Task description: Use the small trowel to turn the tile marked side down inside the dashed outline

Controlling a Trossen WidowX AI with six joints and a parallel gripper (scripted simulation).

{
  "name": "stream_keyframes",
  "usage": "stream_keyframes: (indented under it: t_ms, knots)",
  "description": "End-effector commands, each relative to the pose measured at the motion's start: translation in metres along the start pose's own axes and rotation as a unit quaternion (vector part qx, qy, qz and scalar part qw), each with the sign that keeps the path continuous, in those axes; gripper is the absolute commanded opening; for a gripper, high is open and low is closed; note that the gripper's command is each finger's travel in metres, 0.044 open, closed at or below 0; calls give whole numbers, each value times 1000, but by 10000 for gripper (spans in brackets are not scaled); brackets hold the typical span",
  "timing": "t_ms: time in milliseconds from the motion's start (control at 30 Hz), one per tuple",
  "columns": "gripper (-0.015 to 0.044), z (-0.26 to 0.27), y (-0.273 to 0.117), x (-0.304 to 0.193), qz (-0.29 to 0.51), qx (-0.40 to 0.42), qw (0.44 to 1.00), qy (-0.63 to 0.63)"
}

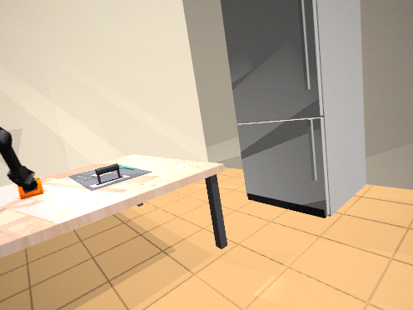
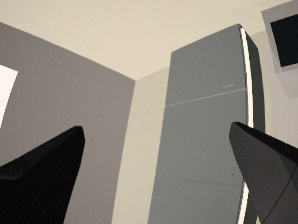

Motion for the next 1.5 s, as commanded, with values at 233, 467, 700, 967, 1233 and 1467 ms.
stream_keyframes:
  t_ms: [233,467,700,967,1233,1467]
  knots:
    - [190,0,0,0,0,0,1000,0]
    - [100,0,0,0,0,0,1000,0]
    - [100,0,0,0,0,0,1000,0]
    - [0,0,0,0,0,0,1000,0]
    - [0,0,0,0,0,1,1000,0]
    - [100,0,0,0,0,1,1000,0]
Point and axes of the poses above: the point midway between the two fingers, 35 mm back from their tips, its own y axis out along the fingers, its own z axis across the jaws, x = y × z, the point moved 10 cm from there along -y, back along the fingers, and after that the axes turned 15 degrees about y, right-handed, at the moved point
